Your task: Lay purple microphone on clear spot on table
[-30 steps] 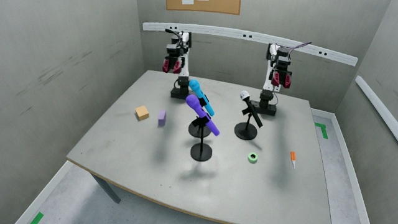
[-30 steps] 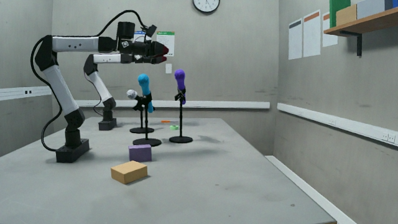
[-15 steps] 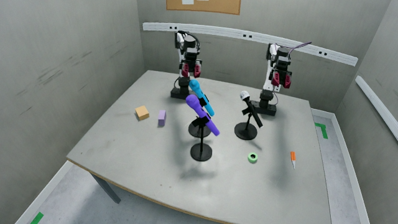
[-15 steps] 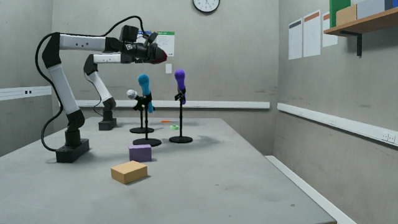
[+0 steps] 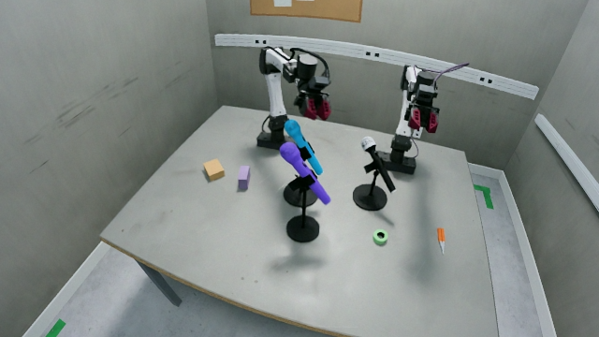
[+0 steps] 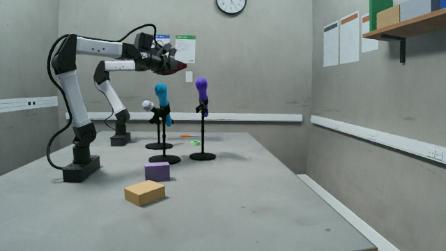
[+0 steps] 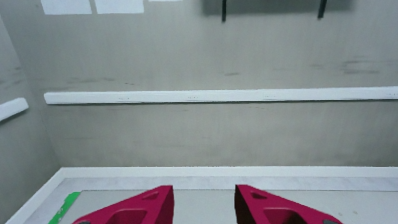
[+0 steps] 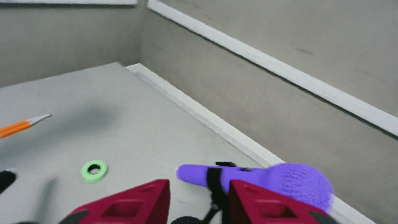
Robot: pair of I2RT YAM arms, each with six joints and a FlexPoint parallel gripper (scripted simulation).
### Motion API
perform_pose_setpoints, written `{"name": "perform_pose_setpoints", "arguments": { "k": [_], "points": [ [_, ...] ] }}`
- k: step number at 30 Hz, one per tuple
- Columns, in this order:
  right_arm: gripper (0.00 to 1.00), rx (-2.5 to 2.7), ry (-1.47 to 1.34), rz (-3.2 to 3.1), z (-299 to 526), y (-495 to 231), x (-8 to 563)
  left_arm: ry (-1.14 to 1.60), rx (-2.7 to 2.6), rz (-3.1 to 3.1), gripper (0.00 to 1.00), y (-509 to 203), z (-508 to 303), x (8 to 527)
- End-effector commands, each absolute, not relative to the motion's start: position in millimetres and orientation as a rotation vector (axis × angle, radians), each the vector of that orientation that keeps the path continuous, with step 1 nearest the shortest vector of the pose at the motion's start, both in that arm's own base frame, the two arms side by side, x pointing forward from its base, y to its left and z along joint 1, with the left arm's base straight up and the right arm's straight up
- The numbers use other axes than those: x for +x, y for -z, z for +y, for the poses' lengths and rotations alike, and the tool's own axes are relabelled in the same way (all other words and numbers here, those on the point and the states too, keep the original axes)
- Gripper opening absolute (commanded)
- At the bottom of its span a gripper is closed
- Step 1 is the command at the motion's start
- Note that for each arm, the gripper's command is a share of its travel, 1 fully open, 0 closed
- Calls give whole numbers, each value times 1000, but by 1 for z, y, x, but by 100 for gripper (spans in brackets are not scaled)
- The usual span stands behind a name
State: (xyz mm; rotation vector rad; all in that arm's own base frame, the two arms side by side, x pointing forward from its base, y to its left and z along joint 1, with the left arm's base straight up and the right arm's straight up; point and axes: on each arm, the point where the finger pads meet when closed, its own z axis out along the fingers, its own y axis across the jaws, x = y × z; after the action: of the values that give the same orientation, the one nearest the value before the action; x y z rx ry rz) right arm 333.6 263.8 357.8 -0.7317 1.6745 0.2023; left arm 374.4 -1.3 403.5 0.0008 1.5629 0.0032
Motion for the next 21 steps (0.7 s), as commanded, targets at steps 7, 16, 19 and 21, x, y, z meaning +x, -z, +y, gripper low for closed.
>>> {"name": "perform_pose_setpoints", "arguments": {
  "k": [7, 16, 19, 21],
  "points": [
    [32, -842, -215, 1605, 304, -378, 306, -3, 4, 1528, 32, -421, -2, 369],
    [32, -1127, 167, 1704, 318, -318, 331, -3, 4, 1528, 32, -421, -2, 369],
    [32, -1228, 307, 1726, 318, -298, 343, -3, 4, 1528, 32, -421, -2, 369],
    [32, -1300, 402, 1735, 318, -285, 350, -3, 4, 1528, 32, -421, -2, 369]
  ]
}}
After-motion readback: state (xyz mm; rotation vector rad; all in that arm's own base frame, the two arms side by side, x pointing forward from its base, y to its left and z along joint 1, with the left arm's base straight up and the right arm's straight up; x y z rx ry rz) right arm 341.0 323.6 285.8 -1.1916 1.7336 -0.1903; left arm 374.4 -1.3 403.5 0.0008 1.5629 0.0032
